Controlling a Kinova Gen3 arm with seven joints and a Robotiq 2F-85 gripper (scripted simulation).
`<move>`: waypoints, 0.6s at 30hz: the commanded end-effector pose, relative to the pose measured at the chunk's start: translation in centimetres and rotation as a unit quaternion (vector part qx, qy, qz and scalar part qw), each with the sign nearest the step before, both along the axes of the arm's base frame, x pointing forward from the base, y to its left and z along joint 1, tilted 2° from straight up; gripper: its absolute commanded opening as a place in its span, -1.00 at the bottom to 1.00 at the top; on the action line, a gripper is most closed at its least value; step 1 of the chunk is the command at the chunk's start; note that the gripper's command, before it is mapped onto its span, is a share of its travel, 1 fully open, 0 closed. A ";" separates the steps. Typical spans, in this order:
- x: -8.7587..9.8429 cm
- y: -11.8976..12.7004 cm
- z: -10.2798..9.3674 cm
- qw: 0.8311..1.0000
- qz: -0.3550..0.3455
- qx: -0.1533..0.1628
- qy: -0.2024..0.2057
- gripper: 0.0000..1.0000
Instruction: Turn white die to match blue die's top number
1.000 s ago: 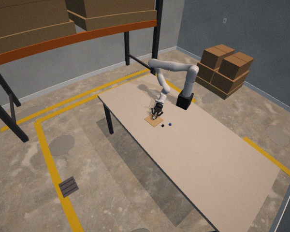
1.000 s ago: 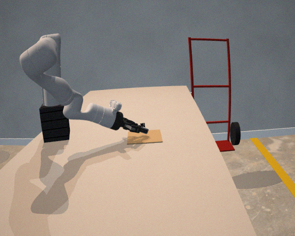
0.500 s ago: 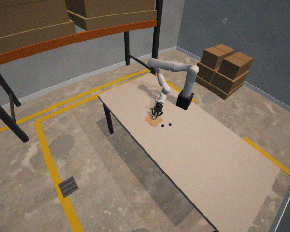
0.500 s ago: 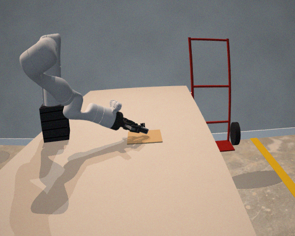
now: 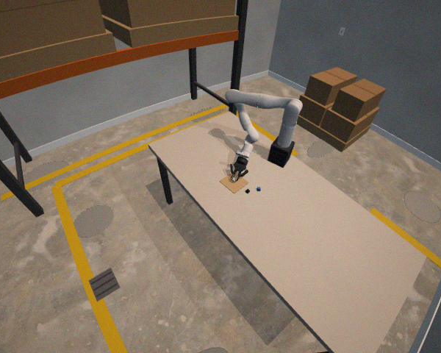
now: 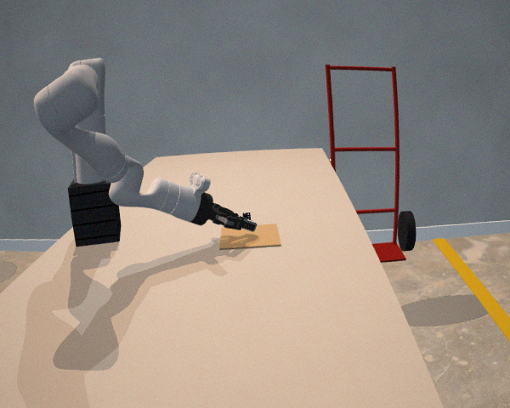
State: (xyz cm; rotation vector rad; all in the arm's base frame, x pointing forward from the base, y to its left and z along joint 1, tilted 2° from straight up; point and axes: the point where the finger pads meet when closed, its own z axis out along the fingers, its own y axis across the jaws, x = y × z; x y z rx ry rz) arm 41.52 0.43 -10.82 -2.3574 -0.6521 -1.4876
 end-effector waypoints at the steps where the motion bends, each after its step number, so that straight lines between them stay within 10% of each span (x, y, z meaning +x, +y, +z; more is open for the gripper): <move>1: 0.0 0.0 0.0 1.000 0.000 0.000 -0.001 -0.69; 18: 0.1 0.0 -0.8 1.000 0.000 0.000 -0.001 -0.69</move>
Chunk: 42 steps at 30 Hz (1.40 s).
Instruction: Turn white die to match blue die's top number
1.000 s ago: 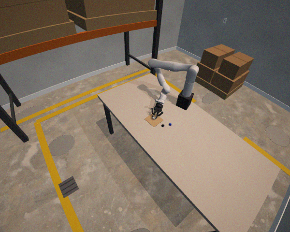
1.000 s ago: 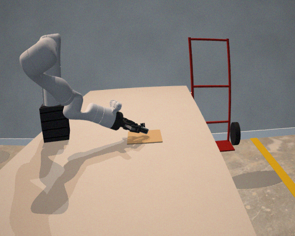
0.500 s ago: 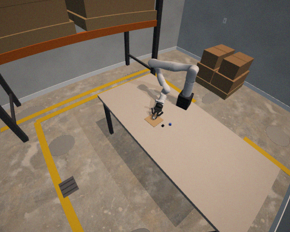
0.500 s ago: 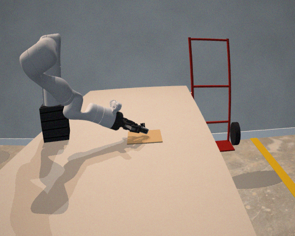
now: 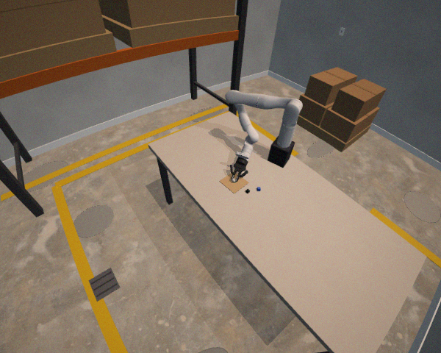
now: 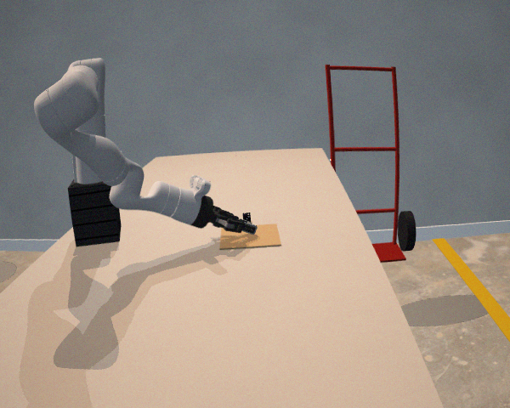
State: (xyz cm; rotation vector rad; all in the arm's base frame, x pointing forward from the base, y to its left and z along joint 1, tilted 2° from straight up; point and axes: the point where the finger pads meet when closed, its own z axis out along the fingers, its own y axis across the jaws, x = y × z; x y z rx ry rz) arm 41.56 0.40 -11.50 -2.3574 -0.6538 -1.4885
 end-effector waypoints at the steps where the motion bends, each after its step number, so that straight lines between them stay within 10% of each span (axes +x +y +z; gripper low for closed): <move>1: 0.0 0.0 -0.1 1.000 0.000 0.000 0.000 -0.69; 42: 0.0 0.0 -0.2 1.000 0.000 0.000 0.000 -0.61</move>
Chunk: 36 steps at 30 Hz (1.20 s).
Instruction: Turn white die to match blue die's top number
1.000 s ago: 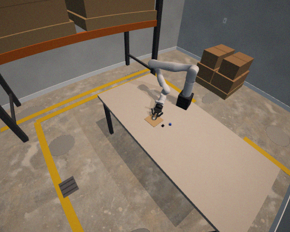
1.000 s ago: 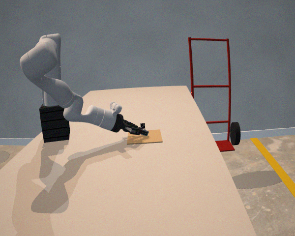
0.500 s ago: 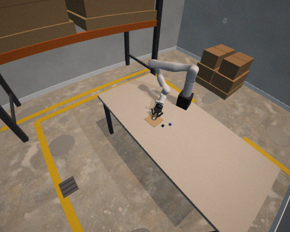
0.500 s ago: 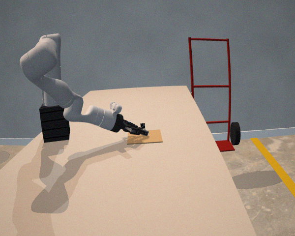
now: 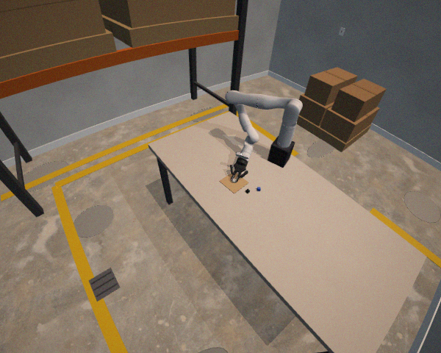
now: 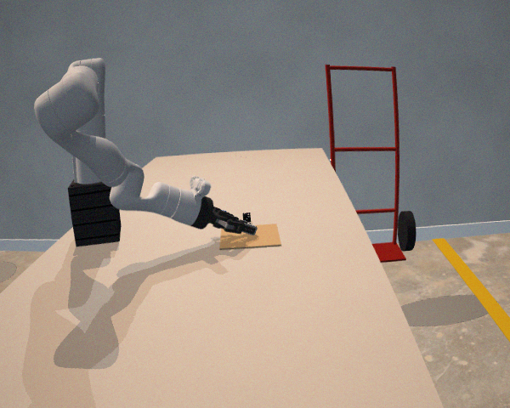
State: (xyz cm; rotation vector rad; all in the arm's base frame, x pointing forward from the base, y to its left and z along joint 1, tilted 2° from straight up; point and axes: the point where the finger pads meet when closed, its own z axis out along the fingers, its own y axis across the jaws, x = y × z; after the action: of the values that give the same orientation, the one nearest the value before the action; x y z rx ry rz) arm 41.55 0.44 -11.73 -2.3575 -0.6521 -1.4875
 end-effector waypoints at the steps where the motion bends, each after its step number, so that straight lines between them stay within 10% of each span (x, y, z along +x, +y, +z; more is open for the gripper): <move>1: 0.0 0.0 0.1 1.000 0.000 0.000 -0.001 -0.61; 13: 0.0 0.0 0.1 1.000 0.000 0.000 -0.001 -0.30; 36: 0.0 0.0 0.1 1.000 0.000 0.000 -0.001 -0.30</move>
State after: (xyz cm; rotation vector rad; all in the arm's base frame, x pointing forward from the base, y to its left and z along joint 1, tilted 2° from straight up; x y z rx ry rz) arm 41.55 0.44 -11.73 -2.3575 -0.6521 -1.4875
